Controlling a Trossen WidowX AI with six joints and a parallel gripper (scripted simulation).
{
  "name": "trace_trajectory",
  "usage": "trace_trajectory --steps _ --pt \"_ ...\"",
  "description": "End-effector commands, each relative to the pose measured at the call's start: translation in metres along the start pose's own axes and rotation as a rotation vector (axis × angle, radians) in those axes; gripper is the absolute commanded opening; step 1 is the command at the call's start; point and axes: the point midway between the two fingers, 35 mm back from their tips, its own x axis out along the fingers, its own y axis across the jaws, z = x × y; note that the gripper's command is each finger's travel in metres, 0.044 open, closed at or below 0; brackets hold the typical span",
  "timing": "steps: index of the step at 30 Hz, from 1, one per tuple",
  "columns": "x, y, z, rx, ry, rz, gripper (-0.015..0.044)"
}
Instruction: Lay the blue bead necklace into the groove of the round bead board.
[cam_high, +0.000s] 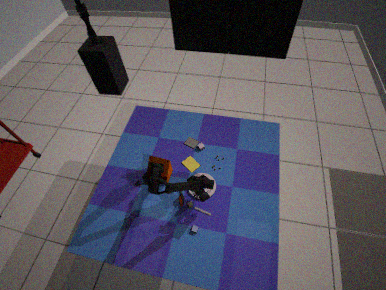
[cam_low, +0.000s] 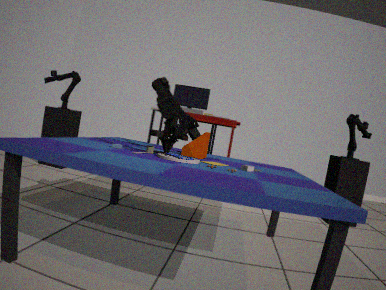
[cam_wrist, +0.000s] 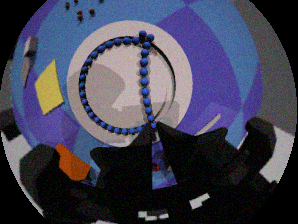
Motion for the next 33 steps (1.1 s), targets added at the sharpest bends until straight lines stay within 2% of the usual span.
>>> trace_trajectory --steps 1,15,33 --pt "-0.0005 -0.0002 0.0001 0.001 -0.001 -0.001 0.0079" --pt "-0.002 0.0008 -0.0002 -0.007 0.002 0.001 0.044" --pt "-0.0048 0.0009 -0.0001 -0.006 0.004 -0.001 0.044"
